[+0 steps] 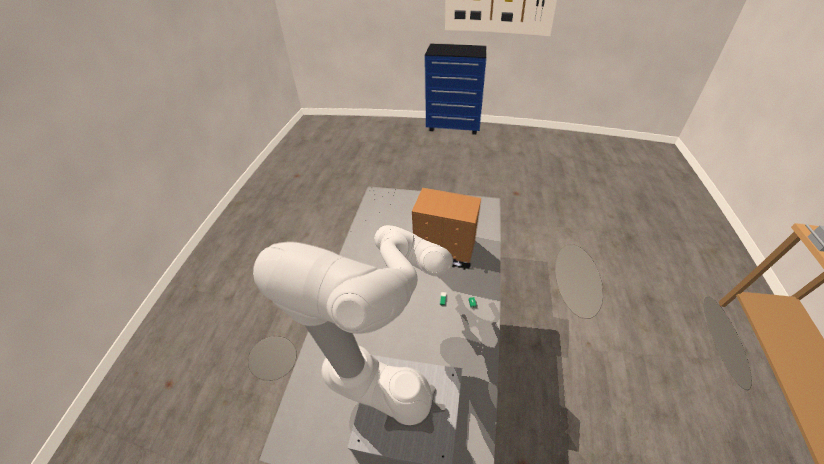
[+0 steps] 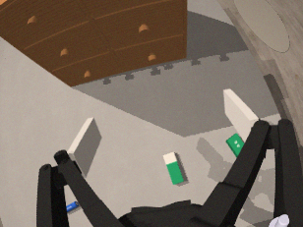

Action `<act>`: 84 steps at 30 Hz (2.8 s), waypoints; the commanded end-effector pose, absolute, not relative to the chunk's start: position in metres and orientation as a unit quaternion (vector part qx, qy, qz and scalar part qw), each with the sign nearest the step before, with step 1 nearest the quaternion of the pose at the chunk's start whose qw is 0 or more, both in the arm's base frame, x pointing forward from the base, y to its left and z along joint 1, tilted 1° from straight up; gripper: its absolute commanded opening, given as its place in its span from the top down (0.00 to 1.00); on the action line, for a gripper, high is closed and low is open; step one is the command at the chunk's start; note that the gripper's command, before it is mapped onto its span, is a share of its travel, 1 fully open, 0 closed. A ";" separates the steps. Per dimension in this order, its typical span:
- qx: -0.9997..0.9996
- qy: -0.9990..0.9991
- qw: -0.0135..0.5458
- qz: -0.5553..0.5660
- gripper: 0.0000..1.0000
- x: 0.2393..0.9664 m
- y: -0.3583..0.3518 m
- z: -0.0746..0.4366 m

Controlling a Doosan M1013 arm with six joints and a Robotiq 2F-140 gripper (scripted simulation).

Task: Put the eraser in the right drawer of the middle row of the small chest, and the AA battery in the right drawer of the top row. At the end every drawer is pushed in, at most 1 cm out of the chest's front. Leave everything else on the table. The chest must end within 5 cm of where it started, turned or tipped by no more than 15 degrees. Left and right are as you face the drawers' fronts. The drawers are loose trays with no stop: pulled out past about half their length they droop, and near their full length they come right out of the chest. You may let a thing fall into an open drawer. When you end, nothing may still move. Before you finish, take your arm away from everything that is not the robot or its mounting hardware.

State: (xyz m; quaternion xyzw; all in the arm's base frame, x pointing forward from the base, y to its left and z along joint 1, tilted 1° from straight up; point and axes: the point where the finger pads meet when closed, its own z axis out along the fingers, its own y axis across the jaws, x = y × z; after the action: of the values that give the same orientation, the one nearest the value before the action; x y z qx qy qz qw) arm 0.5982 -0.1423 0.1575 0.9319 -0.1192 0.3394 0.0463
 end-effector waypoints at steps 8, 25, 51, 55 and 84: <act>0.922 -0.112 0.035 0.369 0.00 0.605 -0.140 0.153; 0.916 -0.112 0.040 0.384 0.00 0.606 -0.142 0.149; 0.892 -0.110 0.048 0.435 0.00 0.616 -0.145 0.140; 0.885 -0.110 0.051 0.450 0.00 0.618 -0.147 0.137; 0.816 -0.102 0.065 0.565 0.00 0.640 -0.152 0.115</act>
State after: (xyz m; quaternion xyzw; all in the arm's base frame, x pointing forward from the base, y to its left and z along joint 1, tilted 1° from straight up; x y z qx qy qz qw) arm 0.6387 -0.1513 0.1169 0.8213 -0.1028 0.5575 0.0644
